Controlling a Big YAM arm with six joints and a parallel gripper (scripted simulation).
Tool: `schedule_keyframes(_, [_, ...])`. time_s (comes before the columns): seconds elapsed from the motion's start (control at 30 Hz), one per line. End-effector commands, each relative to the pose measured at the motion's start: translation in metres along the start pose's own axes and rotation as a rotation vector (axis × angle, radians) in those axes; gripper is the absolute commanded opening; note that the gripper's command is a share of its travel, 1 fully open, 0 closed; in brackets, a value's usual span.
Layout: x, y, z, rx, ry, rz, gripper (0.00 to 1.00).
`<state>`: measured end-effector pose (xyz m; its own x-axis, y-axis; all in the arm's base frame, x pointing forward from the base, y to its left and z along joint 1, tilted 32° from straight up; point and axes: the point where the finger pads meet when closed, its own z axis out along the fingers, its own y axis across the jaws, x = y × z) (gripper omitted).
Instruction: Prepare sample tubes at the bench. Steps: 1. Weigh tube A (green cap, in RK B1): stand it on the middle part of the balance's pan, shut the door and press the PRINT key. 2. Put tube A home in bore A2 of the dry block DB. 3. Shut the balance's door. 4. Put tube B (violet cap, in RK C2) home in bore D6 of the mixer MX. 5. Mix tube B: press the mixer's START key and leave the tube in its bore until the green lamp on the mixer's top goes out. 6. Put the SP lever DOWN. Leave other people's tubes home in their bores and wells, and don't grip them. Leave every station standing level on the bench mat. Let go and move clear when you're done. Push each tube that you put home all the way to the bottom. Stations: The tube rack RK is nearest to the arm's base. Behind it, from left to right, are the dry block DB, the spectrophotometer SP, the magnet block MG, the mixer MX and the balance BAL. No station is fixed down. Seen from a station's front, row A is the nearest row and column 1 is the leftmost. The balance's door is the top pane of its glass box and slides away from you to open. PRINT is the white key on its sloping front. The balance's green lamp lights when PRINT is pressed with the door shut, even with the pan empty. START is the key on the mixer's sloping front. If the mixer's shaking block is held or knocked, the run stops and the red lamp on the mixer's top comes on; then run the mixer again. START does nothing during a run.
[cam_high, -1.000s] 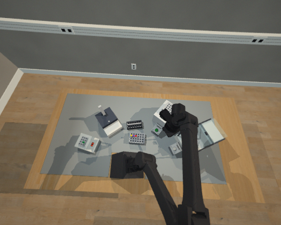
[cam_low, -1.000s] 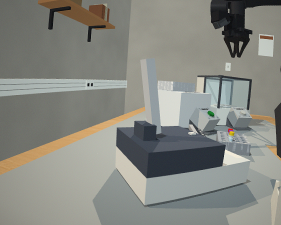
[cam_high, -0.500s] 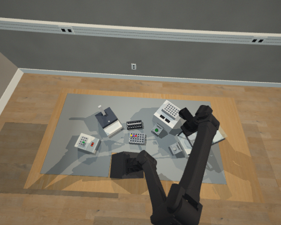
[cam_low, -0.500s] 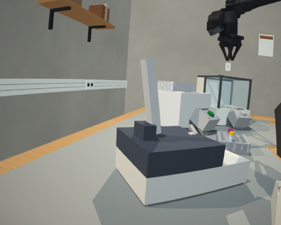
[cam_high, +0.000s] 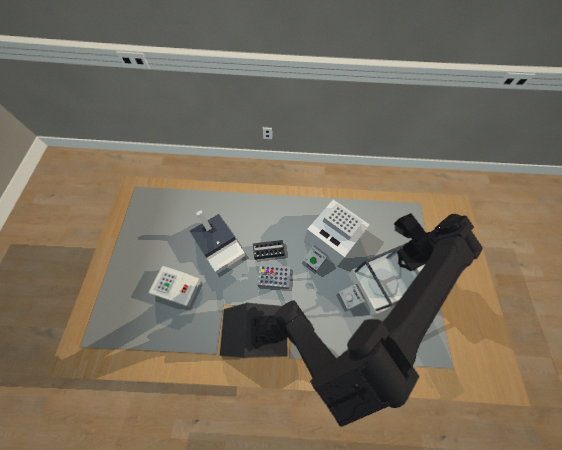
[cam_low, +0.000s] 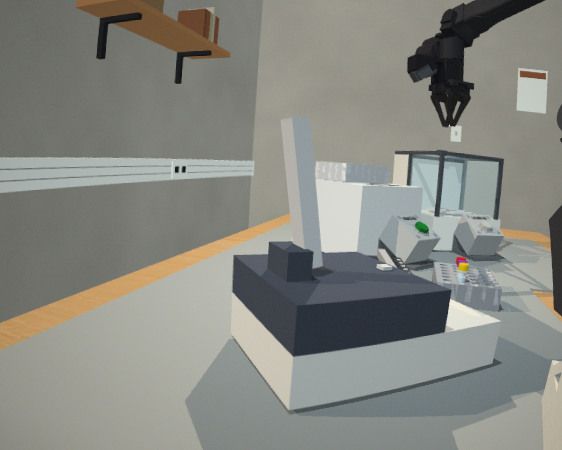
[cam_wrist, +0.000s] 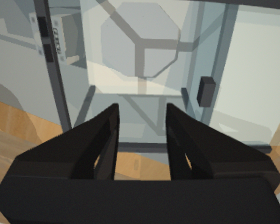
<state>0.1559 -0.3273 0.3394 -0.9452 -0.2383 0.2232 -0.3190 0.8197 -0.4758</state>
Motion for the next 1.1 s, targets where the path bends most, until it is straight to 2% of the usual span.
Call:
schedule_keyframes(0.0, [0.014,-0.047,-0.014,0.046,-0.008,0.020,0.30])
schedule_keyframes(0.07, [0.021,-0.059,-0.014,0.031,-0.005,0.015,0.30])
schedule_keyframes(0.27, [0.032,-0.084,-0.014,0.032,-0.004,0.038,0.30])
schedule_keyframes(0.33, [0.032,-0.084,-0.014,0.032,-0.003,0.038,0.30])
schedule_keyframes(0.37, [0.029,-0.082,-0.024,0.053,-0.012,0.032,0.30])
schedule_keyframes(0.43, [0.023,-0.062,-0.013,0.020,-0.012,0.010,0.30])
schedule_keyframes(0.53, [0.024,-0.064,-0.016,0.030,-0.011,0.023,0.30])
schedule_keyframes(0.63, [0.019,-0.060,-0.004,0.001,-0.007,0.018,0.30])
schedule_keyframes(0.73, [0.020,-0.059,-0.005,0.005,-0.007,0.021,0.30])
schedule_keyframes(0.77, [0.025,-0.068,-0.015,0.032,-0.007,0.039,0.30])
schedule_keyframes(0.97, [0.019,-0.059,-0.006,0.015,-0.008,0.027,0.30])
schedule_keyframes(1.07, [0.025,-0.069,-0.013,0.037,-0.008,0.038,0.30])
